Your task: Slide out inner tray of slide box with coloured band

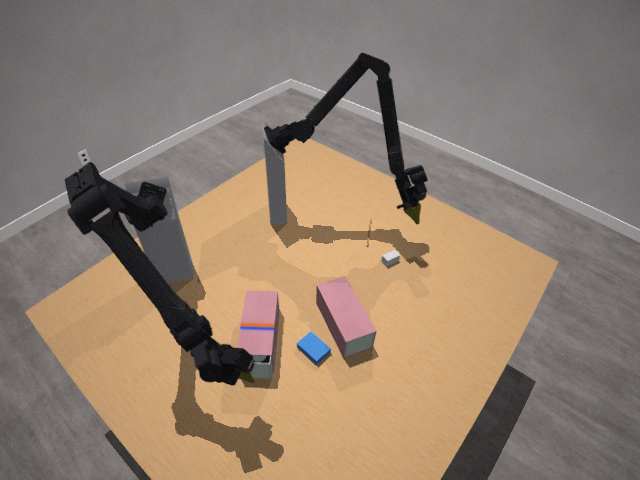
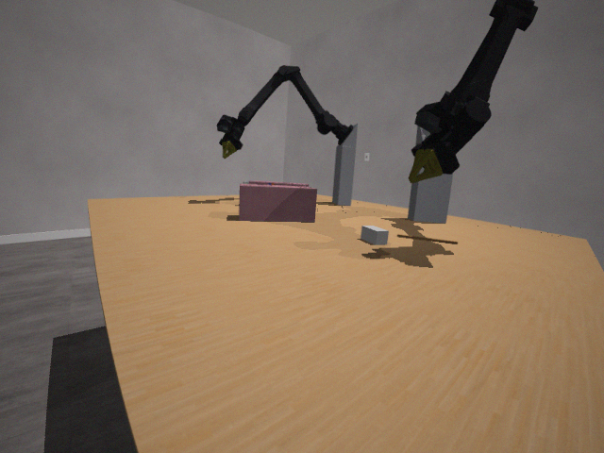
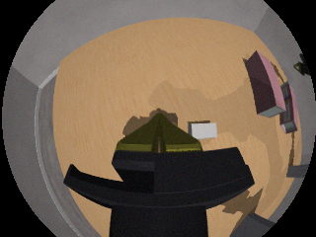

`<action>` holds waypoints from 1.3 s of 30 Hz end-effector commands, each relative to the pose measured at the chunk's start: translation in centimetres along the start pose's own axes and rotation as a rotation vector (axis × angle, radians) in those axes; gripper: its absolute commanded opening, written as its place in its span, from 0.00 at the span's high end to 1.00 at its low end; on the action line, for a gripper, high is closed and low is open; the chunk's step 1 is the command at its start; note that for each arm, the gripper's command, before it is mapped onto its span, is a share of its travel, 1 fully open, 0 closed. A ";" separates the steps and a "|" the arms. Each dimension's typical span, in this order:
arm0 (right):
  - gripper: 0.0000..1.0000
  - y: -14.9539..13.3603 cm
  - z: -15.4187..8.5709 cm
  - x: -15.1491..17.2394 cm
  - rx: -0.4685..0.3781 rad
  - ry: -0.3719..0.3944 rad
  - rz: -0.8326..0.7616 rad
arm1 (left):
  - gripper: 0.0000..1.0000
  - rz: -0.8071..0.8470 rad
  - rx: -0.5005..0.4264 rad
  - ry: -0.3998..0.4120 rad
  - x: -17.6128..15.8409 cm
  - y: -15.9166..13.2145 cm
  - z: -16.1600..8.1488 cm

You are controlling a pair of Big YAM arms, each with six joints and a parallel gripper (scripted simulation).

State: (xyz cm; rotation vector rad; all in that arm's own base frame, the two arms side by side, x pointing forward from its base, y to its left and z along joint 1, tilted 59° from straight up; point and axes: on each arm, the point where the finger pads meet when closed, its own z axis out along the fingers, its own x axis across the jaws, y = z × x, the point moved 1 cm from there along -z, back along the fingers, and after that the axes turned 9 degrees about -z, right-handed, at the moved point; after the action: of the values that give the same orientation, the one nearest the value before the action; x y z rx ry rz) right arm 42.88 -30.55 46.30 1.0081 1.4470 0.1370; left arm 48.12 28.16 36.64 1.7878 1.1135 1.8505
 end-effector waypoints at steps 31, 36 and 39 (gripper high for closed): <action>1.00 4.8 -4.6 -7.4 -0.191 -0.110 -0.184 | 1.00 -0.045 0.001 0.145 15.0 10.0 -8.8; 1.00 4.5 -4.0 -7.0 -0.188 -0.098 -0.189 | 1.00 -0.077 0.057 0.087 12.6 6.9 -7.4; 1.00 4.1 -3.4 -6.5 -0.182 -0.088 -0.194 | 1.00 -0.076 0.053 0.088 12.7 7.2 -7.2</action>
State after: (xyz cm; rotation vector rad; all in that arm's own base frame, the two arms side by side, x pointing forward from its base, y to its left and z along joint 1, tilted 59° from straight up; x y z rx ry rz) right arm 40.88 -30.17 51.01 0.7572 1.4626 0.1093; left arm 40.80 30.16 51.27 1.6921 1.2423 1.9067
